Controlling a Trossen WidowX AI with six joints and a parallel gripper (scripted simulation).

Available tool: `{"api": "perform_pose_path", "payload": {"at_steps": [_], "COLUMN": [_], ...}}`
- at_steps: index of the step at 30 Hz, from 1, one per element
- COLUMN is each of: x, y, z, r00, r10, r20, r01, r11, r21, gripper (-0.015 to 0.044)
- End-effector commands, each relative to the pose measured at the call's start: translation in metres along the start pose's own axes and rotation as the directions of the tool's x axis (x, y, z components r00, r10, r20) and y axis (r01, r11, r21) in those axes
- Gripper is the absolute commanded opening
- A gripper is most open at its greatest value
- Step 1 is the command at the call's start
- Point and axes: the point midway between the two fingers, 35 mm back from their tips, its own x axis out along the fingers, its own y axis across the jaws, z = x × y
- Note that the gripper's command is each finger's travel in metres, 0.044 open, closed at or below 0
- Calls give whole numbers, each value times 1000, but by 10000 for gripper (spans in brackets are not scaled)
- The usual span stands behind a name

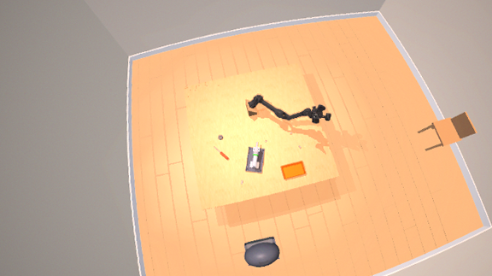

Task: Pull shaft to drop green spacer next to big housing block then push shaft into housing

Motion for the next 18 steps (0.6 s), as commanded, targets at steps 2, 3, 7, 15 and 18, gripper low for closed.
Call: {"api": "perform_pose_path", "payload": {"at_steps": [2,3,7,15,18], "x": [-5,-11,-34,-63,-68], "y": [3,6,10,-10,-28], "z": [11,25,86,178,212], "r00": [1000,1000,995,978,973], "r10": [14,31,95,190,207], "r20": [2,5,23,85,100], "r01": [-14,-30,-93,-171,-178], "r11": [1000,999,992,966,954], "r21": [-11,-25,-85,-192,-241], "gripper": [440,440,440,440,440]}}
